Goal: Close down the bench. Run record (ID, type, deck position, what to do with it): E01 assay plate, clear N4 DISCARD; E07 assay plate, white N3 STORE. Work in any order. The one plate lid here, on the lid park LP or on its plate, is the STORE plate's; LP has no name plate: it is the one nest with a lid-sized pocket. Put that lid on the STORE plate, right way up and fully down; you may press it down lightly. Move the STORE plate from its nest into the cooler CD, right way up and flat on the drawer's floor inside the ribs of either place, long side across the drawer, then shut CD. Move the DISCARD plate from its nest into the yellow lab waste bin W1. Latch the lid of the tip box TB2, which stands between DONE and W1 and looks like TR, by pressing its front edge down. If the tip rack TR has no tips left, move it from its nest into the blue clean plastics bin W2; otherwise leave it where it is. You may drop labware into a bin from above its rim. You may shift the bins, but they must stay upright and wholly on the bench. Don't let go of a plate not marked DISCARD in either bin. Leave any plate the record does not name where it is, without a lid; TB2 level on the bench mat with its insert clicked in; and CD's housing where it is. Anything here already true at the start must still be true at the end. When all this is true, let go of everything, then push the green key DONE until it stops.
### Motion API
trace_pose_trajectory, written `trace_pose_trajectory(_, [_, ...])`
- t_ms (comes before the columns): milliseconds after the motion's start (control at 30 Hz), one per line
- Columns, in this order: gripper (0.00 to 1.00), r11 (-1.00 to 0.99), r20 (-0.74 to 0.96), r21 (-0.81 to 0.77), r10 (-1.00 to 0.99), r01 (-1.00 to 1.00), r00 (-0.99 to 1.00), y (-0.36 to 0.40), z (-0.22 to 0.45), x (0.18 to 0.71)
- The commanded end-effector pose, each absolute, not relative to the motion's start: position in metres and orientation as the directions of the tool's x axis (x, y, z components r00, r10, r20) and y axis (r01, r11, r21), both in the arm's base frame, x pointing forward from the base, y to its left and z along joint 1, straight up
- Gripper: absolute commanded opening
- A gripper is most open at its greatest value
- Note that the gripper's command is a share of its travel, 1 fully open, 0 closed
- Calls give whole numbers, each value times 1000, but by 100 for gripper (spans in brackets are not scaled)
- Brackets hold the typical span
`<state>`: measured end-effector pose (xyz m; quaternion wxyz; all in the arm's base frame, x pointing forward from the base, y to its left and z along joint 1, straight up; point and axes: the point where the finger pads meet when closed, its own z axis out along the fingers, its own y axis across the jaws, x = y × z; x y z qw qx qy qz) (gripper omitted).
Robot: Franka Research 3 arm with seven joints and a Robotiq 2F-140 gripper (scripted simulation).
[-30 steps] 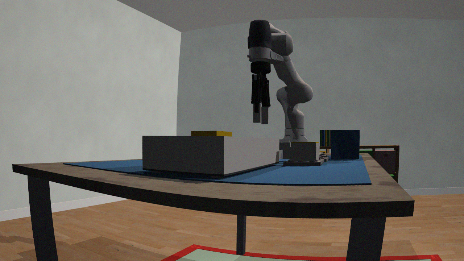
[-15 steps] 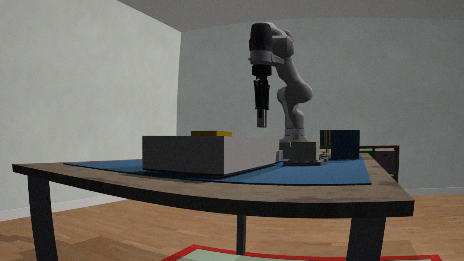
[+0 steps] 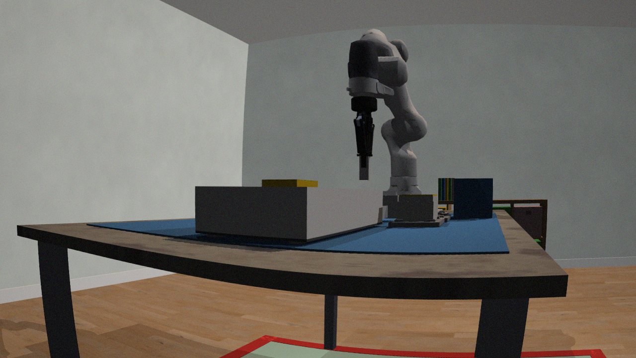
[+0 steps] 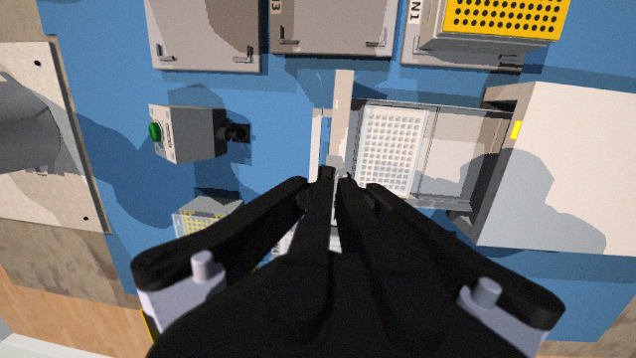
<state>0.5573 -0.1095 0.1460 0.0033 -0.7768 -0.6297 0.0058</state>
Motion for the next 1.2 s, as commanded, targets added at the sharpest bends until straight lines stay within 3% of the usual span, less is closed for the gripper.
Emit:
trace_pose_trajectory(0, [0, -189, 5, 7, 982, 982, 189, -106, 145, 551])
trace_pose_trajectory(600, [0, -189, 5, 7, 982, 982, 189, -94, 129, 490])
trace_pose_trajectory(1167, [0, -189, 5, 7, 982, 982, 189, -94, 119, 489])
